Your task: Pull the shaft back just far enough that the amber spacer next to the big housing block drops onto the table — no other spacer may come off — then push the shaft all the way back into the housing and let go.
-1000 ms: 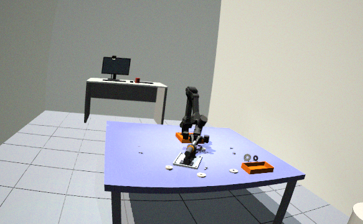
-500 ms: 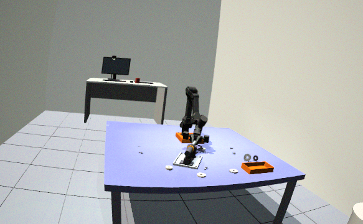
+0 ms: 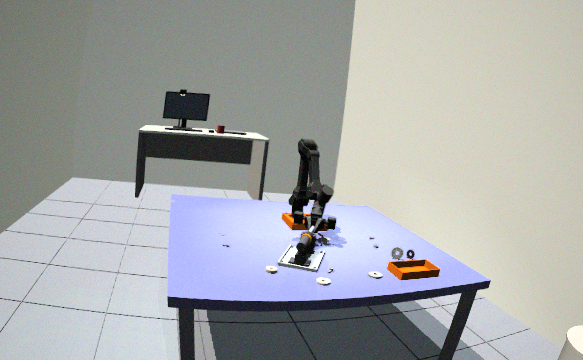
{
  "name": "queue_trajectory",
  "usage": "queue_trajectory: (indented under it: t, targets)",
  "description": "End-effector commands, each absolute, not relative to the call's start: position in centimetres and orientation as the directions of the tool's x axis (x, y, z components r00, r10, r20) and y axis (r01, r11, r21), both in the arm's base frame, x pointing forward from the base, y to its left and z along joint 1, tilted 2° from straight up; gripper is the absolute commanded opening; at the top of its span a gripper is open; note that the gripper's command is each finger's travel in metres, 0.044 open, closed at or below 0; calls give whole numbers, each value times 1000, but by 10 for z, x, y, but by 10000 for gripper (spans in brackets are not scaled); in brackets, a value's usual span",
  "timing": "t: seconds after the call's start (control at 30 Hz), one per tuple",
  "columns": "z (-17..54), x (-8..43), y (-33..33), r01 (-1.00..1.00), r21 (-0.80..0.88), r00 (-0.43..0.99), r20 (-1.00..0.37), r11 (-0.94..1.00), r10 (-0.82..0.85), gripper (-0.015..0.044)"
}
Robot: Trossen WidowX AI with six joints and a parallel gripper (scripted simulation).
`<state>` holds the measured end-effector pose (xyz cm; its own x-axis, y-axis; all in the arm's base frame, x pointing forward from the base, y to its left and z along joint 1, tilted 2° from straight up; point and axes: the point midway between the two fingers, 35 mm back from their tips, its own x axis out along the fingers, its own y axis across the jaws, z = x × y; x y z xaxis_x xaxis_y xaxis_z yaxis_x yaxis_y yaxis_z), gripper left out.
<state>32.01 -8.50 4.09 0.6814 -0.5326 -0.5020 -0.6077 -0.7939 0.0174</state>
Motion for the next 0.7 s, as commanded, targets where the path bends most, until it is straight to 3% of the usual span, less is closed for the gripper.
queue_trajectory:
  t: [0.0,0.67]
  targets:
    - [41,319,-85,-611,15,680,-502,-792,-534,0]
    - [41,317,-83,-611,15,680,-502,-792,-534,0]
